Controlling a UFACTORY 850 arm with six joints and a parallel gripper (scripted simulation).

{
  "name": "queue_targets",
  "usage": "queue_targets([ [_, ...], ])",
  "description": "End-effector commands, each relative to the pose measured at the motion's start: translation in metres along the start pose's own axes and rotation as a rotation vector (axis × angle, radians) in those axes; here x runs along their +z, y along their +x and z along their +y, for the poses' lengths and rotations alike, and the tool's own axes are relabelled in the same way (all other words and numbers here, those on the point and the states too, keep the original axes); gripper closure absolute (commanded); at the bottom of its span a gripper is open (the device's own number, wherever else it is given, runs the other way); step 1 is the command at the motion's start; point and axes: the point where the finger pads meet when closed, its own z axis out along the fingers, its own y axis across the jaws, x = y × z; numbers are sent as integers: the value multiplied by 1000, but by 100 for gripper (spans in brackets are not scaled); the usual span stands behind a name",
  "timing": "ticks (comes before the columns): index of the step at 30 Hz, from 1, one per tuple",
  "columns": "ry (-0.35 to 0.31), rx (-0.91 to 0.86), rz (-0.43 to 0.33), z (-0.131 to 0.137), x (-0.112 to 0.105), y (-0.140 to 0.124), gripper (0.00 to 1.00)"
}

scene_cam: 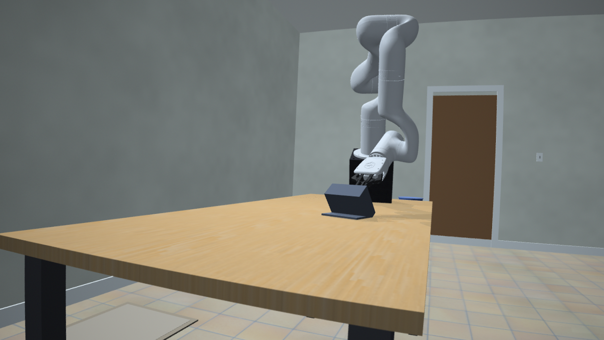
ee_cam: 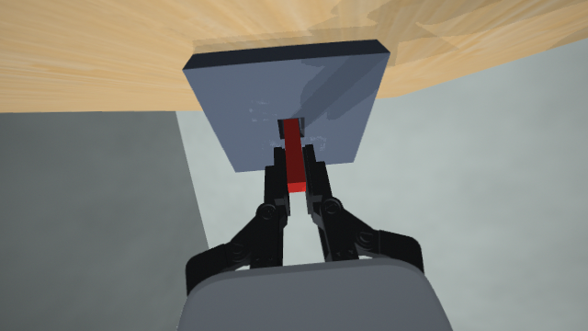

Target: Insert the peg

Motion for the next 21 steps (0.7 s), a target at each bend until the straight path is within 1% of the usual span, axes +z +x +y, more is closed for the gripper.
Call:
queue_targets([
  [1,-1,0,-2,0,2,-1,100],
  [15,-1,0,-1,1,3,-1,100],
  [21,-1,0,-1,1,3,-1,55],
])
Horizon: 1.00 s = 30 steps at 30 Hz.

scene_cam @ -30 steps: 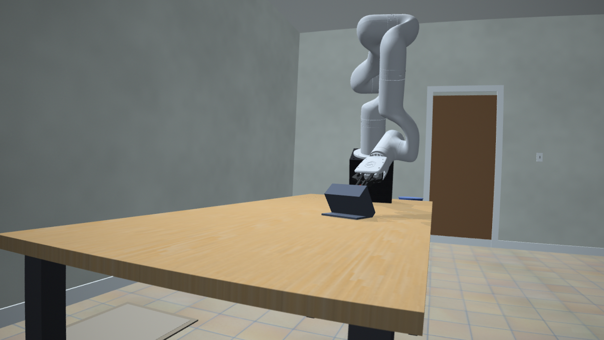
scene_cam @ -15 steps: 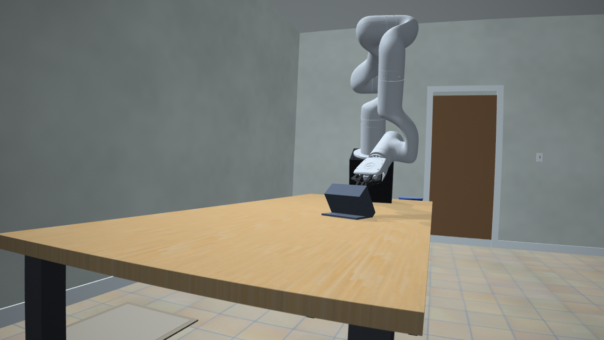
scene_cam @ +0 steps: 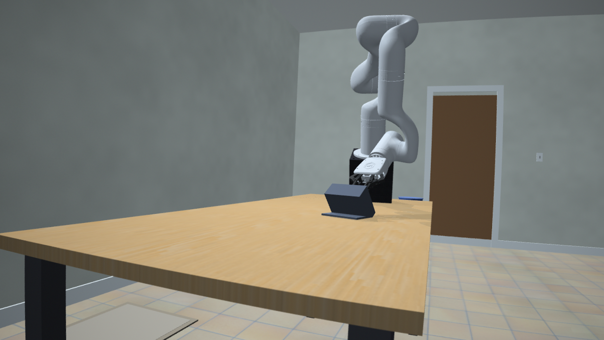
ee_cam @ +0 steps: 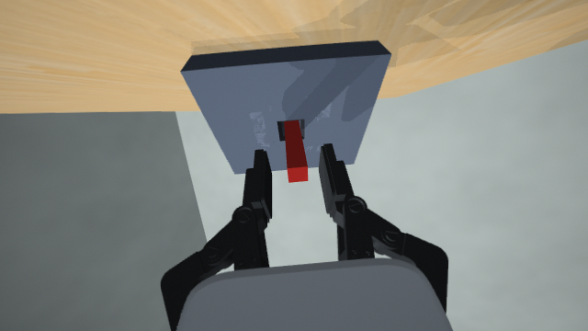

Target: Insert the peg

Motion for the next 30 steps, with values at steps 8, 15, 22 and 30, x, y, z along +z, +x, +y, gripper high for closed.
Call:
queue_targets([
  [8,0,1,-1,0,0,-1,2],
  [15,0,1,-1,1,-8,0,0],
  [22,0,2,0,2,-30,0,0],
  [30,0,3,0,3,-50,0,0],
])
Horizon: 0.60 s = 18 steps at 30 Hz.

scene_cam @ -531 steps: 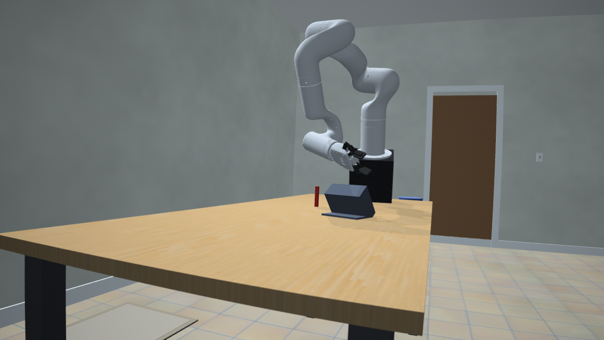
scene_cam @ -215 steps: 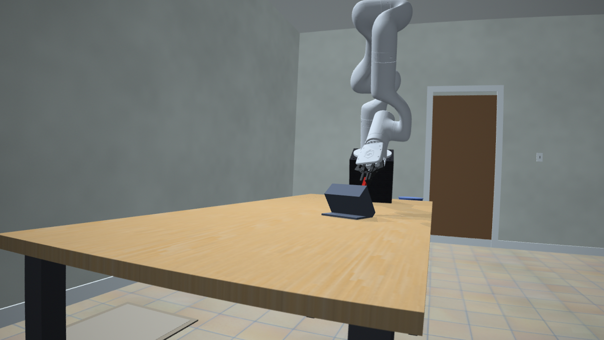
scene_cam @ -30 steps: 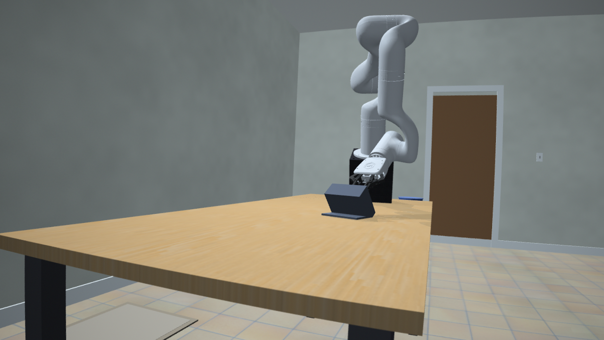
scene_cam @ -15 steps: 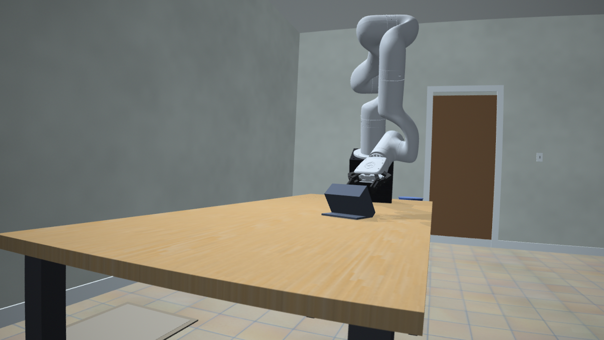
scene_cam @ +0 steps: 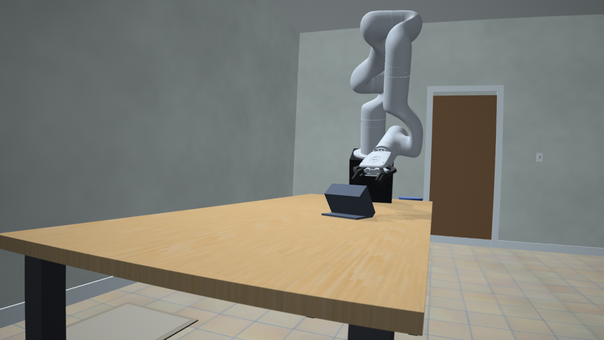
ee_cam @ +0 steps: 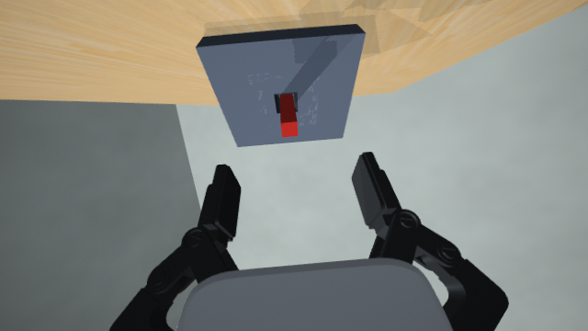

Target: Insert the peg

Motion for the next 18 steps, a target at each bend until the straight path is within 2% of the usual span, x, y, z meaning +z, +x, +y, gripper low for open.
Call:
queue_targets([
  [1,0,0,-1,0,-11,0,0],
  [10,-1,-1,-2,-1,-40,-1,0],
  [18,-1,-2,-2,-1,-52,-1,0],
])
